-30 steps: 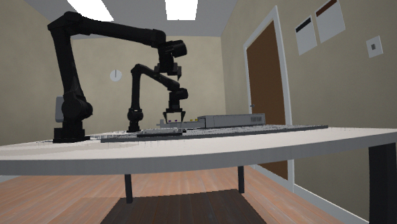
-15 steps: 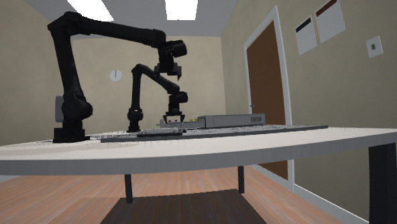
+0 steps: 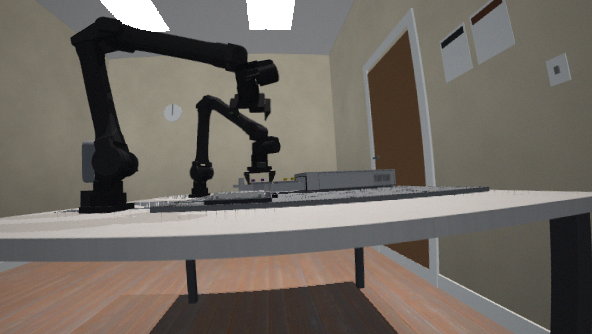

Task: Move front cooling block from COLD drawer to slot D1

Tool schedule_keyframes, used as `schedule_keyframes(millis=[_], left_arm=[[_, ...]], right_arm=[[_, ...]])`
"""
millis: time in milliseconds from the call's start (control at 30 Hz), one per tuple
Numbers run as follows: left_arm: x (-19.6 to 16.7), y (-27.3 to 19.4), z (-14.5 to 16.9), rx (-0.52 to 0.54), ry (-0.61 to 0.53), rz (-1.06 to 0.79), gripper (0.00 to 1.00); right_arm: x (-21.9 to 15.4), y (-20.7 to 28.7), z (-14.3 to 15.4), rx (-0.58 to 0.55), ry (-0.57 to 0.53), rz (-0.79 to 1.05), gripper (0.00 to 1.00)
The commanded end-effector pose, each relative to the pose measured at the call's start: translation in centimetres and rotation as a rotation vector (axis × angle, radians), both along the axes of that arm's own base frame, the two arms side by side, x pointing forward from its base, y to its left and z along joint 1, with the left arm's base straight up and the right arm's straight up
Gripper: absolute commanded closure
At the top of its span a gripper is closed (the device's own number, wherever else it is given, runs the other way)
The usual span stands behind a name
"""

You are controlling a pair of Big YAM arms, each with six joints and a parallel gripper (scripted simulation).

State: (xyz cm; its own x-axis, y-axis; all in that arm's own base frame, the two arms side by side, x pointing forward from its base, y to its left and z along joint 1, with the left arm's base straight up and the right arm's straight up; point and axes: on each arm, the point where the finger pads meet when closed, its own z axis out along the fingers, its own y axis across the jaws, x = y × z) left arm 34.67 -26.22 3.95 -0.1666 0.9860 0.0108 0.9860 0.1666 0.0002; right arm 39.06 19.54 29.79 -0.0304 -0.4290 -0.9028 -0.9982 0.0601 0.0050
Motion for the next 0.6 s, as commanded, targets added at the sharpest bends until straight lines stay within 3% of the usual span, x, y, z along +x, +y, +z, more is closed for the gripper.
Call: schedule_keyframes(millis=[0, 433, 567], left_arm=[[0.6, -0.9, 3.3, -0.041, -0.034, -0.012, 0.16], [-0.4, 0.0, 10.8, -0.081, -0.094, -0.013, 0.16], [-2.2, 1.4, 10.0, -0.044, -0.044, -0.013, 0.16]], right_arm=[[1.2, 0.9, 2.5, 0.013, -0.060, 0.014, 0.00], [1.2, 0.9, 2.5, 0.013, -0.060, 0.014, 0.00], [1.2, 0.9, 2.5, 0.013, -0.060, 0.014, 0.00]])
